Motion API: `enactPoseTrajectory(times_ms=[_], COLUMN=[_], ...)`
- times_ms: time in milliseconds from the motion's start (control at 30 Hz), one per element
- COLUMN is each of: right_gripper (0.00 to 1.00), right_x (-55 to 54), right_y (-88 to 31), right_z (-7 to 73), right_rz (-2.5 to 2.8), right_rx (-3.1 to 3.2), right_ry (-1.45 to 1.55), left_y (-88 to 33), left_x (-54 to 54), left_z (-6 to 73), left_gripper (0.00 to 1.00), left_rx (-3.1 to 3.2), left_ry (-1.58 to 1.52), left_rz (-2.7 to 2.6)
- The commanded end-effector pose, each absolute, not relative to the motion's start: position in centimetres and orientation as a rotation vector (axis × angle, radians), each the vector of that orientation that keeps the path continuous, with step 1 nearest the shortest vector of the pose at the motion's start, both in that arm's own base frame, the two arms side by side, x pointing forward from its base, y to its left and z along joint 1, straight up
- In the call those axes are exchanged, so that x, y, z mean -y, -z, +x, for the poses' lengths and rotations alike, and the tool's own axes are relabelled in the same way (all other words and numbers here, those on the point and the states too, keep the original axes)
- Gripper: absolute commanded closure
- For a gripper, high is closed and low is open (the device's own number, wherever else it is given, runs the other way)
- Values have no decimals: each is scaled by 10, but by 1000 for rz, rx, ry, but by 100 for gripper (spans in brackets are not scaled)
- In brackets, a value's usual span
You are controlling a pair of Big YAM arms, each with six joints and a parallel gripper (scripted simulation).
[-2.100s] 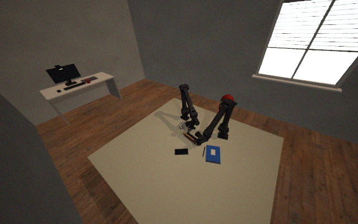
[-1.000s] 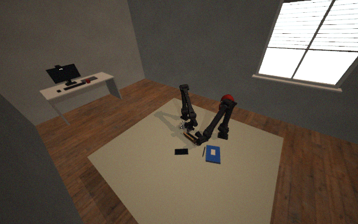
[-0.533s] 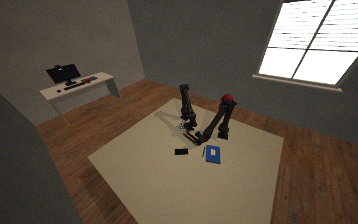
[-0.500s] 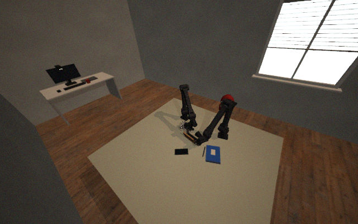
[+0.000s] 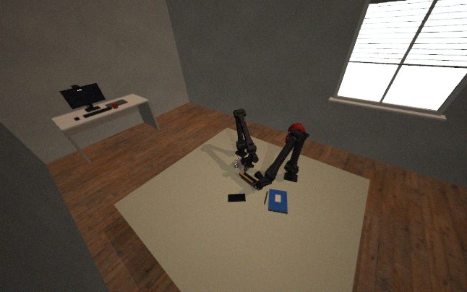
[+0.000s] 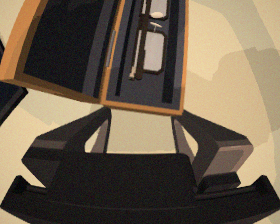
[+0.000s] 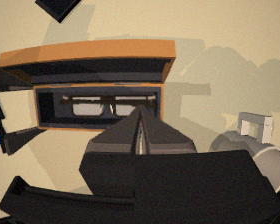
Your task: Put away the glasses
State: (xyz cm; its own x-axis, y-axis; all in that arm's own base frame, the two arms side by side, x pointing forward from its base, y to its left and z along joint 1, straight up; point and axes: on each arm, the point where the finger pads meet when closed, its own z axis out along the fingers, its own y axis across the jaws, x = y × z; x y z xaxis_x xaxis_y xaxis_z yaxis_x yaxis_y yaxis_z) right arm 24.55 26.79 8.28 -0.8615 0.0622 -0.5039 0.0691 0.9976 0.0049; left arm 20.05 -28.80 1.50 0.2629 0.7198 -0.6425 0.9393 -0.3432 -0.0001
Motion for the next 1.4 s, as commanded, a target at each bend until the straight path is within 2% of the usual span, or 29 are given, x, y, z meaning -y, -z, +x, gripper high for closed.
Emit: enactPoseTrajectory(times_ms=[0,433,1367], right_gripper=[100,100,100], right_x=[-287,-285,-291], right_y=[-117,-141,-149], right_z=[248,226,338], right_rz=[120,113,87], right_rx=[-2581,-2594,-2773], right_ry=[-54,-25,5], left_y=[-23,-23,-23], left_x=[288,288,288], left_z=[205,205,205], left_gripper=[43,43,43], left_rx=[-1486,-1486,-1486], left_ry=[775,775,775], left_rz=[2145,2145,2145])
